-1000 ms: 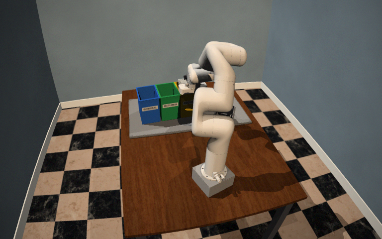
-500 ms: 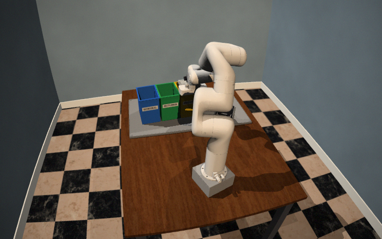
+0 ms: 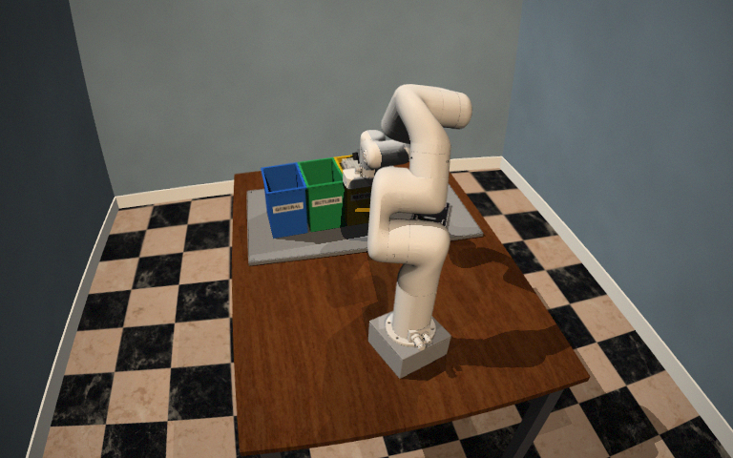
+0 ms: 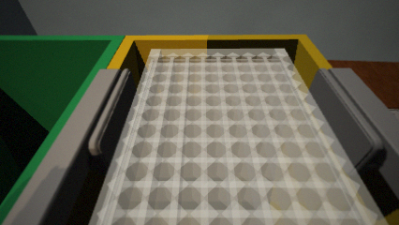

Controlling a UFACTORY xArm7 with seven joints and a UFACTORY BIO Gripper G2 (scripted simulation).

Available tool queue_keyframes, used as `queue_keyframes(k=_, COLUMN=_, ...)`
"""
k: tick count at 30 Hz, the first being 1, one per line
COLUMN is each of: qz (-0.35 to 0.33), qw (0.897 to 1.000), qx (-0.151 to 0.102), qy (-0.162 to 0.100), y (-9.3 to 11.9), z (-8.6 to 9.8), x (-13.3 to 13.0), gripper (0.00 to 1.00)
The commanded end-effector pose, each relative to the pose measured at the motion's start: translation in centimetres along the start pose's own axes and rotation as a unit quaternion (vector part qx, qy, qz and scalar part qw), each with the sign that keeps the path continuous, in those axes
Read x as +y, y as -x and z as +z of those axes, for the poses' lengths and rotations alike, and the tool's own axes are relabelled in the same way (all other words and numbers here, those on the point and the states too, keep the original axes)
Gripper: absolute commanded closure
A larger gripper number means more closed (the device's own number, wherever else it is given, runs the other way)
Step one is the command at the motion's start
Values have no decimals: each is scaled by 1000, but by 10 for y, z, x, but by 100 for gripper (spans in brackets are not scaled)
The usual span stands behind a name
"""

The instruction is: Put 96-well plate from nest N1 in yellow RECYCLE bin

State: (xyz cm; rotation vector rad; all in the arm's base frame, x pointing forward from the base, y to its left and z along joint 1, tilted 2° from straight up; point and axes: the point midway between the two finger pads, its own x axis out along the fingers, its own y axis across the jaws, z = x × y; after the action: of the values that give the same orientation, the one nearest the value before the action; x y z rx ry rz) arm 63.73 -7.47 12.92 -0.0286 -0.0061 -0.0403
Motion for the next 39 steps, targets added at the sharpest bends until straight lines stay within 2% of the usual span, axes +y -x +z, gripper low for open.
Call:
queue_keyframes(k=1, qz=0, qw=1000, qx=-3, qy=0, y=-2, z=-3, x=0, gripper=100)
queue_keyframes(k=20, qz=0, qw=1000, qx=-3, qy=0, y=-2, z=-2, x=0, gripper=100)
queue_keyframes(k=21, qz=0, qw=1000, qx=-3, qy=0, y=-2, z=-2, x=0, gripper=82)
queue_keyframes(k=39, qz=0, qw=1000, qx=-3, qy=0, y=-2, z=-2, x=0, gripper=82)
